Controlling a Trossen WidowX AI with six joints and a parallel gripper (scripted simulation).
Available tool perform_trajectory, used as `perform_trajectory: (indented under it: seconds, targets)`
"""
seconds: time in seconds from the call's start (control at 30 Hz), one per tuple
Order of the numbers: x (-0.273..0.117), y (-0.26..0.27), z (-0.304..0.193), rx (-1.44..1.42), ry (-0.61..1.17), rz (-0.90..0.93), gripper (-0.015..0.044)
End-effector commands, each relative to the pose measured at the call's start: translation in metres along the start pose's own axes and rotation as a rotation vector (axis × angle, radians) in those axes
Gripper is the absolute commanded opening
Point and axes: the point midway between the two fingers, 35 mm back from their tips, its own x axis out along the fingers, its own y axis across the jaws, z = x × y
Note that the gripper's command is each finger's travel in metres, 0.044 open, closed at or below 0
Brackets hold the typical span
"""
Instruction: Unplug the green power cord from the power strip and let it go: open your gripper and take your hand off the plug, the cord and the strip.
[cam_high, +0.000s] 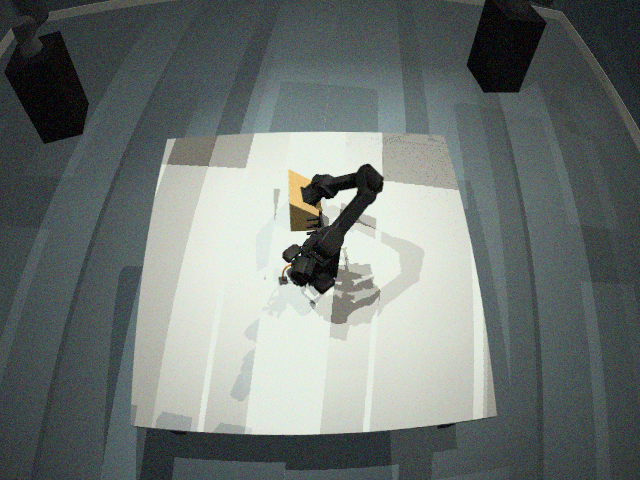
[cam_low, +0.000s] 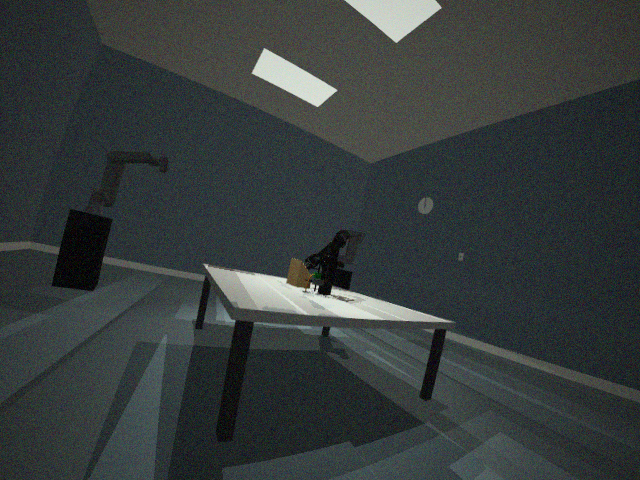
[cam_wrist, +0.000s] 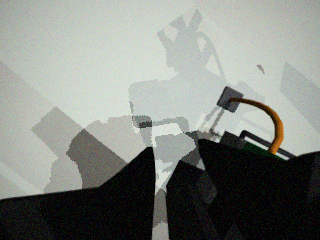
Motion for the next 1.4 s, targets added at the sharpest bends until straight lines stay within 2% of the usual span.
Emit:
perform_trajectory:
  seconds: [0.0,0.13,1.37]
  targets:
    - [-0.003,-0.060,0.007,0.354,0.061,-0.034,0.0160]
    - [-0.007,-0.094,0.008,0.577,0.102,-0.044,0.0160]
    - [-0.010,-0.072,-0.025,0.578,0.105,-0.043,0.0160]
